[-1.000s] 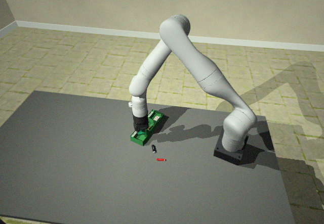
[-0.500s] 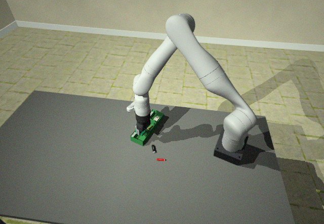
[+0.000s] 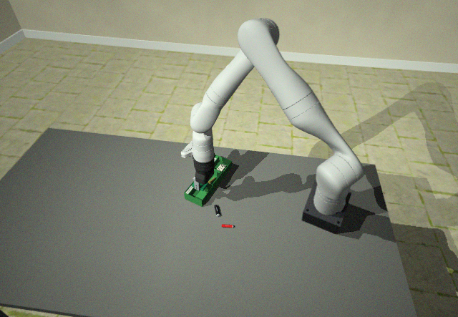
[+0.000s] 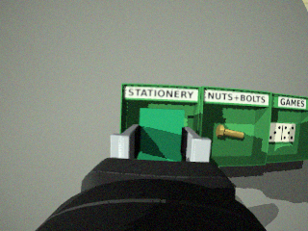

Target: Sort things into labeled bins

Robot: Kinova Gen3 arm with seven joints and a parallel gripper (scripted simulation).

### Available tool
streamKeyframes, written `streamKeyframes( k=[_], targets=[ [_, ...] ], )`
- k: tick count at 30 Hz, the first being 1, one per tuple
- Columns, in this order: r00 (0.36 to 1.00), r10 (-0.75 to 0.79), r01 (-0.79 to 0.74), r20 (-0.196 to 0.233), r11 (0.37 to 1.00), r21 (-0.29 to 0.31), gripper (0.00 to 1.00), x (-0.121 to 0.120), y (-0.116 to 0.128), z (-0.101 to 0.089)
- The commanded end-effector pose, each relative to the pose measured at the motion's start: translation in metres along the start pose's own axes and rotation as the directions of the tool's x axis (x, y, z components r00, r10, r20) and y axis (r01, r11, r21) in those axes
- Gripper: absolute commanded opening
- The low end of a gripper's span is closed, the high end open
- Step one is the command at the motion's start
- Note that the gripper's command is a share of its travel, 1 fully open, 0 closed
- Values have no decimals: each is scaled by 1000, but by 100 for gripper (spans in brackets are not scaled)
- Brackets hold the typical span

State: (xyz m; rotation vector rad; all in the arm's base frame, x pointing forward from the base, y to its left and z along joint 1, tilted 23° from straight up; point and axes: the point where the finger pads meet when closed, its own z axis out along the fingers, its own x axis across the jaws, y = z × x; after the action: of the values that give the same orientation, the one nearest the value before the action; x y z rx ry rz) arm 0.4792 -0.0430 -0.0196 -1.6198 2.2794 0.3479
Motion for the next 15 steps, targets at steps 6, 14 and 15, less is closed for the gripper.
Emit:
streamKeyframes(
  k=[6, 14, 15],
  targets=[
    [1000, 0, 0, 0, 1000, 2, 70, -1, -1, -1],
    [1000, 0, 0, 0, 1000, 2, 70, -1, -1, 11],
    [1000, 0, 0, 0, 1000, 2, 70, -1, -1, 13]
  ],
)
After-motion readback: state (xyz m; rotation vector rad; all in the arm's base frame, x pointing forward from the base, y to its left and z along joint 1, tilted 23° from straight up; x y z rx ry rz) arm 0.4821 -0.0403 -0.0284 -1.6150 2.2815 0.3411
